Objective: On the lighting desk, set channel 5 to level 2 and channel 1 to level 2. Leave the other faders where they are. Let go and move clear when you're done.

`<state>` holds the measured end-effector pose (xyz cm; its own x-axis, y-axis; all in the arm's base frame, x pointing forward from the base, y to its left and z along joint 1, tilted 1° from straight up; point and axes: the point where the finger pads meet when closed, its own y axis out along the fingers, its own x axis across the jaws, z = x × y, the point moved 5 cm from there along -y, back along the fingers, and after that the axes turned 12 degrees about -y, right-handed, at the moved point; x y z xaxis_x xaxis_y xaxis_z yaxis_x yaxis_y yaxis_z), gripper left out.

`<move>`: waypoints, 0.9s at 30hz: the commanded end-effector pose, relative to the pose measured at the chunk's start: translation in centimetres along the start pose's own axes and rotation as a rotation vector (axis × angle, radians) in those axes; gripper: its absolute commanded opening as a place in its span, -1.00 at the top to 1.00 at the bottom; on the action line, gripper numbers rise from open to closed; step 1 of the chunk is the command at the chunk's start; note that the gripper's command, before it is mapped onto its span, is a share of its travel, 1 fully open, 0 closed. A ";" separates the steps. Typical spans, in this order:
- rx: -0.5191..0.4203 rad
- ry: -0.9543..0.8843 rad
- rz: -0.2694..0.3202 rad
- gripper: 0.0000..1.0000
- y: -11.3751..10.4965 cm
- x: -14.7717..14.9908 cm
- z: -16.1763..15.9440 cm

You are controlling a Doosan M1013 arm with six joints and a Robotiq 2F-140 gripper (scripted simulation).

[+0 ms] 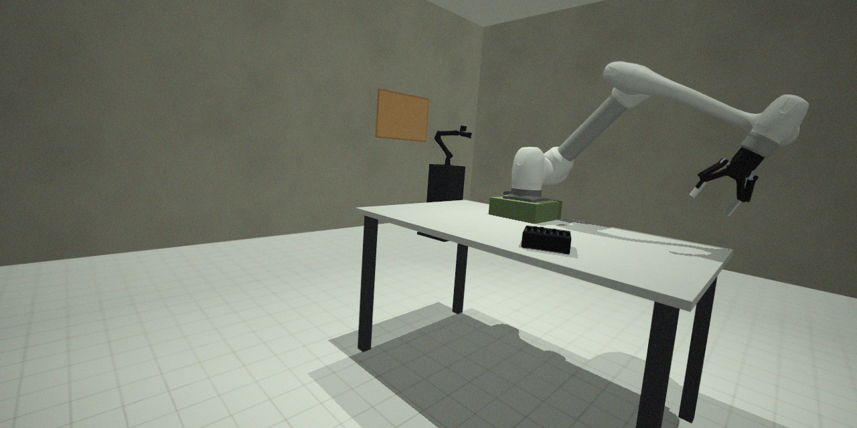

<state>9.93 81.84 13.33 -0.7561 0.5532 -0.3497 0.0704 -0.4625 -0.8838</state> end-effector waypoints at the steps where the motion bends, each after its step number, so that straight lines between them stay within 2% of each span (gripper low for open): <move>1: 0.000 0.000 0.000 -1.00 0.0 0.0 0.0; 20: 0.000 0.018 -0.006 -1.00 0.1 -0.6 -0.2; 23: 0.000 0.124 -0.036 -1.00 0.7 -3.8 -1.5; 25: 0.002 0.262 -0.074 -1.00 1.7 -8.0 -2.8; 26: 0.002 0.262 -0.074 -1.00 1.7 -8.0 -2.8; 27: 0.004 0.352 -0.099 -1.00 2.3 -10.7 -3.6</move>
<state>16.19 79.32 13.63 -0.6100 0.7077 -0.3565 0.0277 -0.4306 -0.9021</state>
